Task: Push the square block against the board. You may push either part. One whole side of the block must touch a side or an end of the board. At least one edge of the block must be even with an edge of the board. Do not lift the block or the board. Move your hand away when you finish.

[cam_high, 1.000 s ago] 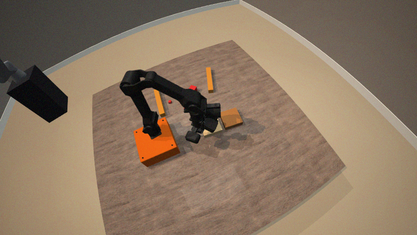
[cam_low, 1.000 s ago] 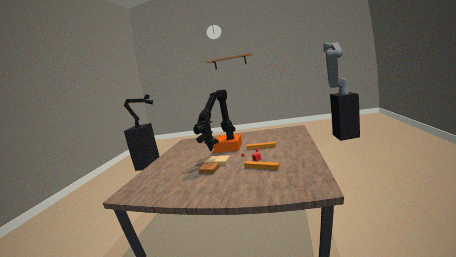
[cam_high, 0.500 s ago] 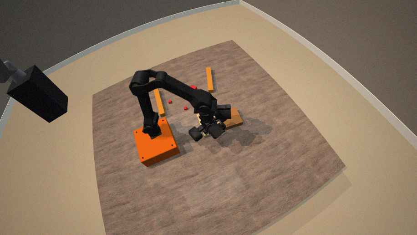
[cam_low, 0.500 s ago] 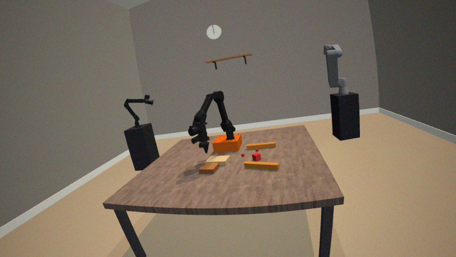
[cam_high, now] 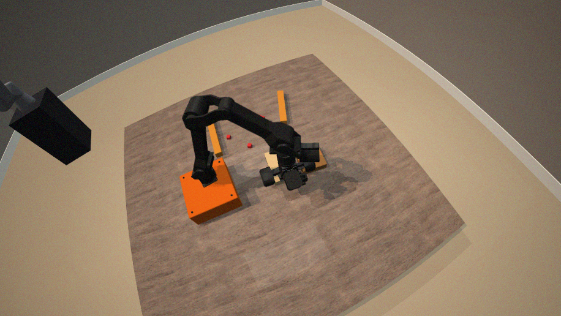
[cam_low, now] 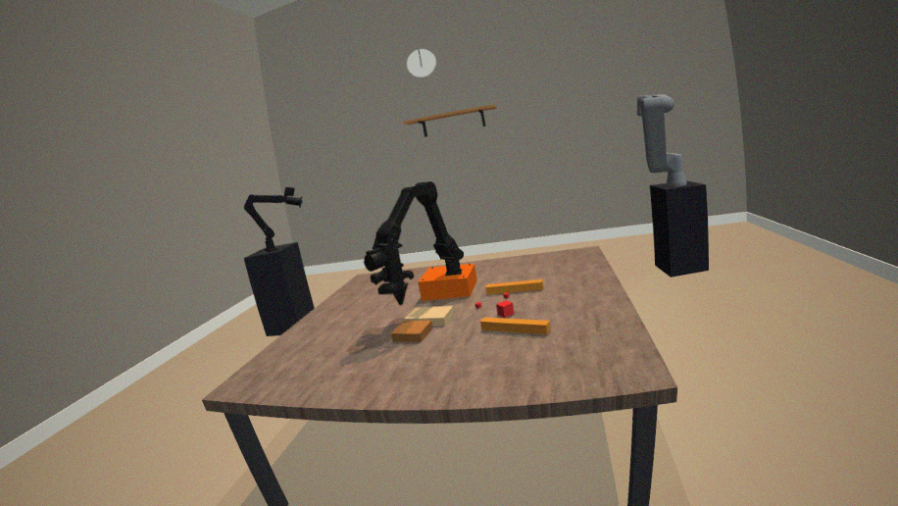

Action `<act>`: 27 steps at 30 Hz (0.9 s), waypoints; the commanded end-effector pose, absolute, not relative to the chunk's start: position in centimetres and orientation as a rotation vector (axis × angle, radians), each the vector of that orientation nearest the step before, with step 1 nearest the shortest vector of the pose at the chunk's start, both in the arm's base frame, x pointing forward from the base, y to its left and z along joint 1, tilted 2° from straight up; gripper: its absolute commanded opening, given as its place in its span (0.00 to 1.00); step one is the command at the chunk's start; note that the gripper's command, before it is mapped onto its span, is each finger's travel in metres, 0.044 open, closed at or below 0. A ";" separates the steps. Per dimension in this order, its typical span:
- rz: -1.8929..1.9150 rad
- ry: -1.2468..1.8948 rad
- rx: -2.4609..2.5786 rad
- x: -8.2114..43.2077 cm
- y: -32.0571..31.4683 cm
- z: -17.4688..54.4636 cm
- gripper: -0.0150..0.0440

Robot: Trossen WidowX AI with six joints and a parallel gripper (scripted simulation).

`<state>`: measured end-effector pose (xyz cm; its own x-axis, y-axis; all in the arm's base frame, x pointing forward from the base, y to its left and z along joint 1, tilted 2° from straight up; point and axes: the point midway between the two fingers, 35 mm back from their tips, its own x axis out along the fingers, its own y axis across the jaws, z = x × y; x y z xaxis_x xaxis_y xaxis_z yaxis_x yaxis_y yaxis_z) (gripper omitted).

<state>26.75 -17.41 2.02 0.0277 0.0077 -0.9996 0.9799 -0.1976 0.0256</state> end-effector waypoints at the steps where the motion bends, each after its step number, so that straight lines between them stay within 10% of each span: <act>1: -1.342 1.098 1.390 26.9 -17.4 0.6 0.25; 27: -1.343 1.097 1.393 27.5 -15.0 -3.7 0.25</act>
<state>27.29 -15.81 -3.74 0.0179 0.0141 -0.9997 0.9761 -0.2167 0.0144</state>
